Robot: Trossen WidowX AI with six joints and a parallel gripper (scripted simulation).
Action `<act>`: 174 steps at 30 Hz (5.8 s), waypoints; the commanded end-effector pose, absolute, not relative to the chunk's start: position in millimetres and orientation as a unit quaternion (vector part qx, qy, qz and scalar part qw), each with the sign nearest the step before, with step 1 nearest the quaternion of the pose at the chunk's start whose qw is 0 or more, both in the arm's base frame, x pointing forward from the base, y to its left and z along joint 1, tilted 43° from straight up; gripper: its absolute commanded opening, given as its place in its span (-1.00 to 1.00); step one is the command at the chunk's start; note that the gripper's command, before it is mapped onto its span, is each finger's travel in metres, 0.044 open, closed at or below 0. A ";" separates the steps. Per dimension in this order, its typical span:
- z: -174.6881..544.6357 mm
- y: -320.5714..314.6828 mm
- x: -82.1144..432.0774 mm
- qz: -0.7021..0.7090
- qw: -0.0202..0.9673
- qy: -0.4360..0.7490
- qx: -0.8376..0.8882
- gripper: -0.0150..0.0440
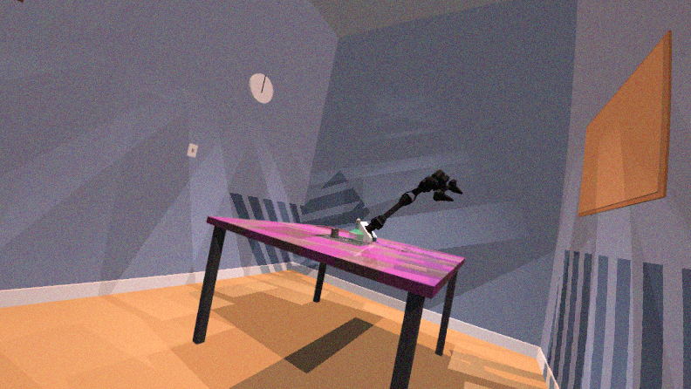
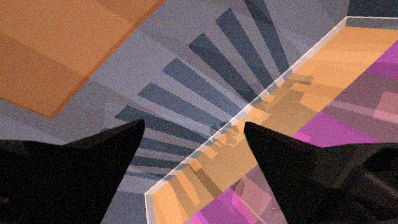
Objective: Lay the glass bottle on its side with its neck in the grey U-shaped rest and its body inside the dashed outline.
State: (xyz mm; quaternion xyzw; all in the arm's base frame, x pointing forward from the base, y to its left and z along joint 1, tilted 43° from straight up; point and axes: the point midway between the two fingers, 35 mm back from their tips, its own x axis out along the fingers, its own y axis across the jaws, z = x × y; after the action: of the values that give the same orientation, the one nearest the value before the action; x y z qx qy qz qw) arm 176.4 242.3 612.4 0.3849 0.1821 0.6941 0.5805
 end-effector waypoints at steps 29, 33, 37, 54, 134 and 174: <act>347.6 137.3 347.4 0.490 0.860 0.132 -0.056 1.00; 317.2 118.4 348.2 0.484 0.856 0.142 -0.111 1.00; 287.6 99.7 344.9 0.483 0.846 0.152 -0.164 1.00; 180.8 34.9 288.5 0.539 0.755 0.166 -0.336 1.00; 89.4 16.4 267.3 0.725 0.554 0.211 -0.350 -0.09; 80.1 -0.4 273.3 0.731 0.560 0.201 -0.333 -0.09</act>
State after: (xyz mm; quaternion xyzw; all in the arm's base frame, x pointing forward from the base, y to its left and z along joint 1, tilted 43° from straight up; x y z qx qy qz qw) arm 270.5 7.3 84.4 -0.3287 0.1983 0.7332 0.5613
